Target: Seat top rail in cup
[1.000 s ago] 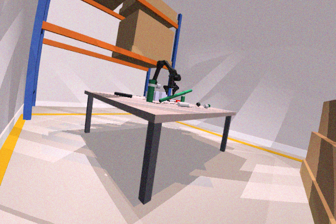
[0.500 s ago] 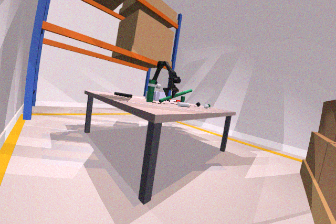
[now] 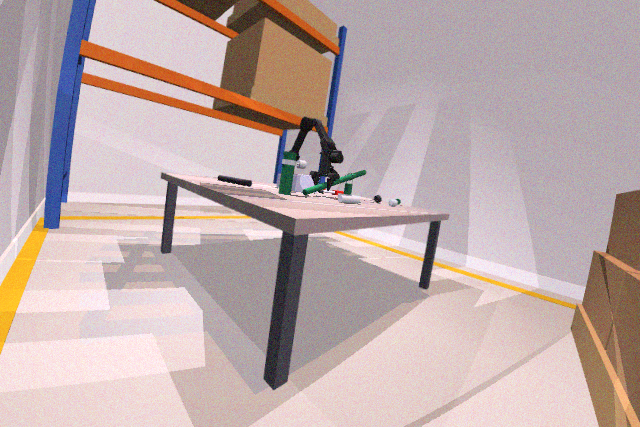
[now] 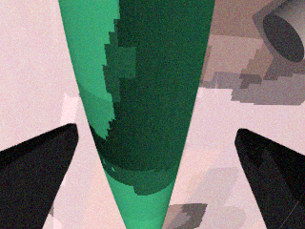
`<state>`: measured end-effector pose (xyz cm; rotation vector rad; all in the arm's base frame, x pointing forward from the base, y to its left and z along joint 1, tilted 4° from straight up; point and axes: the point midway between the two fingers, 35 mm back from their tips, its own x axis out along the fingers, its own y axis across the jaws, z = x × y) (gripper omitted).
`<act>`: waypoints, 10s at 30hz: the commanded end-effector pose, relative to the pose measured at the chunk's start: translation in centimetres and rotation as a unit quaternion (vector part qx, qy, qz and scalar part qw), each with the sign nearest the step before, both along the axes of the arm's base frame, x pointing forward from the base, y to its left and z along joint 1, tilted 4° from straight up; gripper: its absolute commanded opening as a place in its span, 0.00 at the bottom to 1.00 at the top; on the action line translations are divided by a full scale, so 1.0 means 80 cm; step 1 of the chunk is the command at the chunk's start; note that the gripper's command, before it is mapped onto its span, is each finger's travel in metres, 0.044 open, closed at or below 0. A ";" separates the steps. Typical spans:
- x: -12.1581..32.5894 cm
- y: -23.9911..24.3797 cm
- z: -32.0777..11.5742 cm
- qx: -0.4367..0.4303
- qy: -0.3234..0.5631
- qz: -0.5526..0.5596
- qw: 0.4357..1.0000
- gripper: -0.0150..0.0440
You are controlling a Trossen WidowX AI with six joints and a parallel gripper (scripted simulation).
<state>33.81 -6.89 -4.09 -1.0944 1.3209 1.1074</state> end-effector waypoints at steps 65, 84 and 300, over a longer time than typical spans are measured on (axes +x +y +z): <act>-0.006 -0.001 0.105 -0.162 0.036 0.005 0.986 0.25; 0.001 -0.006 0.117 -0.163 0.036 0.005 0.986 0.25; -0.005 -0.052 0.122 -0.142 0.038 0.008 0.989 0.25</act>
